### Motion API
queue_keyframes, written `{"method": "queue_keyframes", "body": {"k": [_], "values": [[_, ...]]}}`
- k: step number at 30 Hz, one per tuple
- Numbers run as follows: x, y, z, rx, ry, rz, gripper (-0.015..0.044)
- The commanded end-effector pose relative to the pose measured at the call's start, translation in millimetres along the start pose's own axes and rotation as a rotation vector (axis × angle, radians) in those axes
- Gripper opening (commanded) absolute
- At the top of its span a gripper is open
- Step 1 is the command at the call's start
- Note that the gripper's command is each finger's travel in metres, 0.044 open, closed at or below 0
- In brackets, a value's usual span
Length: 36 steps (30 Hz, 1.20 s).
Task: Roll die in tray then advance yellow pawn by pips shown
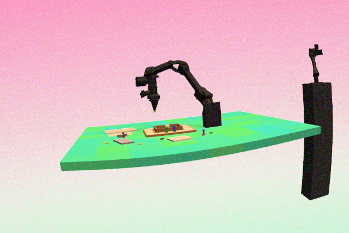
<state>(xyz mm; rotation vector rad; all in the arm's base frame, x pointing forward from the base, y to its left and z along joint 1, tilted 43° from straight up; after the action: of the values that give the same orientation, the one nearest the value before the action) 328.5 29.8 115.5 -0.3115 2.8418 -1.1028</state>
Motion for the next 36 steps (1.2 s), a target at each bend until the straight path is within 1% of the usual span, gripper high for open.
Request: {"method": "queue_keyframes", "body": {"k": [1,12,17,24,36], "values": [[-16,8,15,-0.001,0.004,-0.001,0.0],[-55,26,53,0.004,0.001,-0.002,0.0],[-55,26,57,0.004,0.001,-0.003,0.0],[-55,26,88,0.005,0.001,-0.003,0.0],[-55,26,96,0.006,0.001,-0.003,0.0]]}}
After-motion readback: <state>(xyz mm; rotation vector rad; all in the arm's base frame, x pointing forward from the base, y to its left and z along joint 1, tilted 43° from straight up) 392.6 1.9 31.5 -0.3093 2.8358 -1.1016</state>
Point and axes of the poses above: the point midway between the two fingers, 35 mm back from their tips, its own z axis out along the fingers, its own y axis across the jaws, x = y × z, the point moved 1 cm from there along -z, back along the fingers, and after that the axes turned 2 degrees about -z, right-handed, at the moved point
